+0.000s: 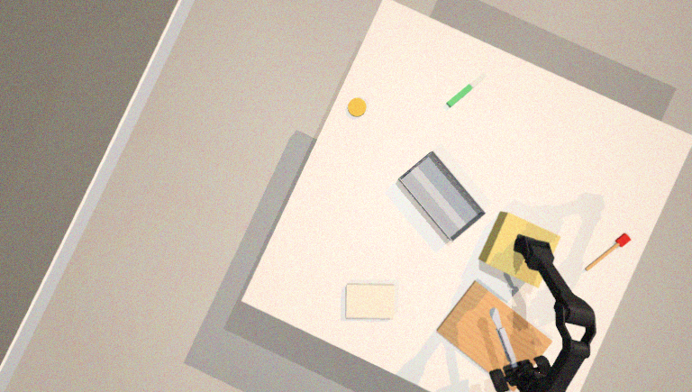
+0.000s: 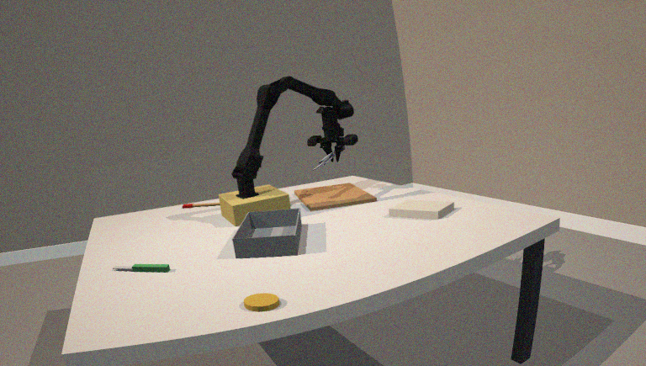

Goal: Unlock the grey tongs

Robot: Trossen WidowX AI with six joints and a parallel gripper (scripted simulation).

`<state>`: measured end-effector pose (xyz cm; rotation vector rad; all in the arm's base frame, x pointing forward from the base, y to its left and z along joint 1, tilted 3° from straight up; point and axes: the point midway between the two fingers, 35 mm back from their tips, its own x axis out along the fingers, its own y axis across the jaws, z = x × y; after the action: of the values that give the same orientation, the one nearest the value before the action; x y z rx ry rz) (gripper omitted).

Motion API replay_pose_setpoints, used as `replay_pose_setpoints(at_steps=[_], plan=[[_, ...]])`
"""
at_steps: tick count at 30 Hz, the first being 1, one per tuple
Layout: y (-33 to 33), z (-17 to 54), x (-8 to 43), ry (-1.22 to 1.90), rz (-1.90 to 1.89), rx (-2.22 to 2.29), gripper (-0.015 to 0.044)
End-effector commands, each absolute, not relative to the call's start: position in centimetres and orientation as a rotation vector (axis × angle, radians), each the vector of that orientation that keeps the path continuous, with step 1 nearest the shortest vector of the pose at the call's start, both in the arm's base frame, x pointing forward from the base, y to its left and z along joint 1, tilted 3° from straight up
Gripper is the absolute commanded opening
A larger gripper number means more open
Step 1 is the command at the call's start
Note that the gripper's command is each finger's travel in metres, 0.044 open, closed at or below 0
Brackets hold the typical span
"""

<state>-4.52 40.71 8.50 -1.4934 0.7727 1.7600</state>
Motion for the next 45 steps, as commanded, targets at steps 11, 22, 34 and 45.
replay_pose_setpoints(at_steps=[11,22,34,45], plan=[[40.1,8.3,-4.6,0.786,1.661,-1.71,-0.015],[40.2,7.5,-4.6,0.786,1.661,-1.71,-0.015],[40.4,5.6,-4.5,0.787,1.661,-1.709,-0.015],[40.4,3.7,-4.5,0.788,1.661,-1.709,-0.015]])
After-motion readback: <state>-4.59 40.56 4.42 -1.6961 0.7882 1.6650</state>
